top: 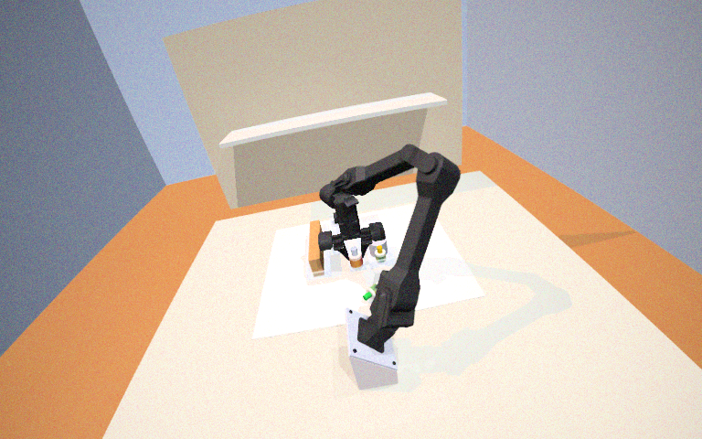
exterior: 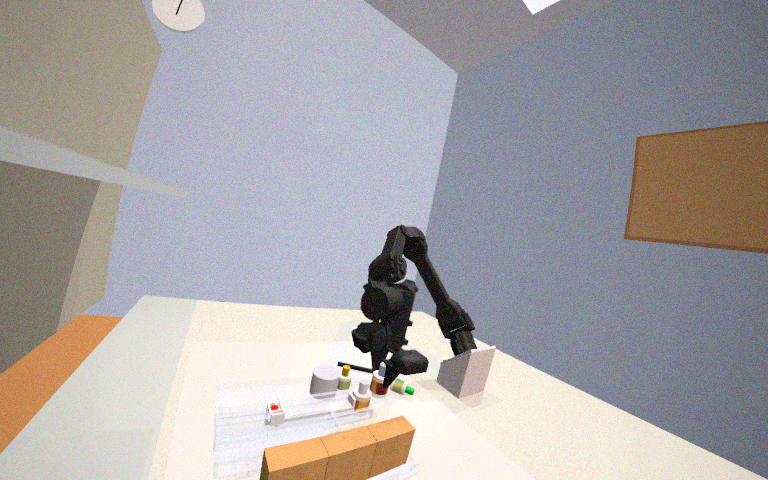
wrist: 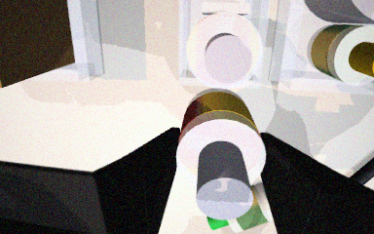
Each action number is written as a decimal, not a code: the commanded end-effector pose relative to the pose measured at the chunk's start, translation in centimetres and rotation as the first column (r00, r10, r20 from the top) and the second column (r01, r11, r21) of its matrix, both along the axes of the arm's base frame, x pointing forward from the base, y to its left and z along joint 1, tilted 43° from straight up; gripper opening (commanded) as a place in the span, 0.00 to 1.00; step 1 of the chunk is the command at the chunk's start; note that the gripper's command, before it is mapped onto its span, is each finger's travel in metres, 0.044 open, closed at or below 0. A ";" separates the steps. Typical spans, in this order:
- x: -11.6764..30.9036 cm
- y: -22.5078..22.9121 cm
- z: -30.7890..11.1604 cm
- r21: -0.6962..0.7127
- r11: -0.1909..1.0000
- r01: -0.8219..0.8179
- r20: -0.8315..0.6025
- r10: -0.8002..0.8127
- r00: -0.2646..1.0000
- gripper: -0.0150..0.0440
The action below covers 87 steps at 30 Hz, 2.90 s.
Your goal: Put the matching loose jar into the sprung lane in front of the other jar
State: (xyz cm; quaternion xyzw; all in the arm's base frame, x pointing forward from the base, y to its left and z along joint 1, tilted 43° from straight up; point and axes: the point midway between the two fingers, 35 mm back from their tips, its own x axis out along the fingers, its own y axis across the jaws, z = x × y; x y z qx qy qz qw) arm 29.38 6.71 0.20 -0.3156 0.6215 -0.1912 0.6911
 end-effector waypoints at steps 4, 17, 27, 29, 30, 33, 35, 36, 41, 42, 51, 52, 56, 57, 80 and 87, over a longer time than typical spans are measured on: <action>-0.1 -0.7 -0.6 -0.011 1.000 -0.001 -0.014 0.001 1.000 0.25; 0.4 -0.6 -0.6 -0.011 1.000 -0.001 -0.014 0.001 1.000 0.25; 0.8 -0.5 -0.6 -0.010 1.000 -0.001 -0.013 0.001 1.000 0.25; 0.9 -0.5 -0.6 -0.010 1.000 -0.001 -0.013 0.001 1.000 0.25; 0.9 -0.5 -0.6 -0.010 1.000 -0.001 -0.013 0.001 1.000 0.25; 1.1 -0.5 -0.6 -0.010 1.000 -0.001 -0.013 0.001 1.000 0.25; 1.2 -0.5 -0.6 -0.010 1.000 -0.001 -0.013 0.001 1.000 0.25; 1.2 -0.5 -0.6 -0.010 1.000 -0.001 -0.013 0.001 1.000 0.25; 1.4 -0.4 -0.6 -0.010 1.000 -0.001 -0.013 0.001 1.000 0.25; 1.5 -0.4 -0.6 -0.010 1.000 -0.001 -0.013 0.001 1.000 0.25; 1.9 -0.3 -0.6 -0.010 1.000 -0.001 -0.013 0.001 1.000 0.25; 1.9 -0.3 -0.6 -0.010 1.000 -0.001 -0.013 0.001 1.000 0.25; 2.1 -0.3 -0.6 -0.010 1.000 -0.001 -0.012 0.001 1.000 0.25; 2.1 -0.3 -0.6 -0.010 1.000 -0.001 -0.012 0.001 1.000 0.25; 3.1 -0.1 -0.5 -0.010 1.000 -0.001 -0.012 0.001 1.000 0.25; 3.4 -0.1 -0.5 -0.010 1.000 -0.001 -0.012 0.001 1.000 0.25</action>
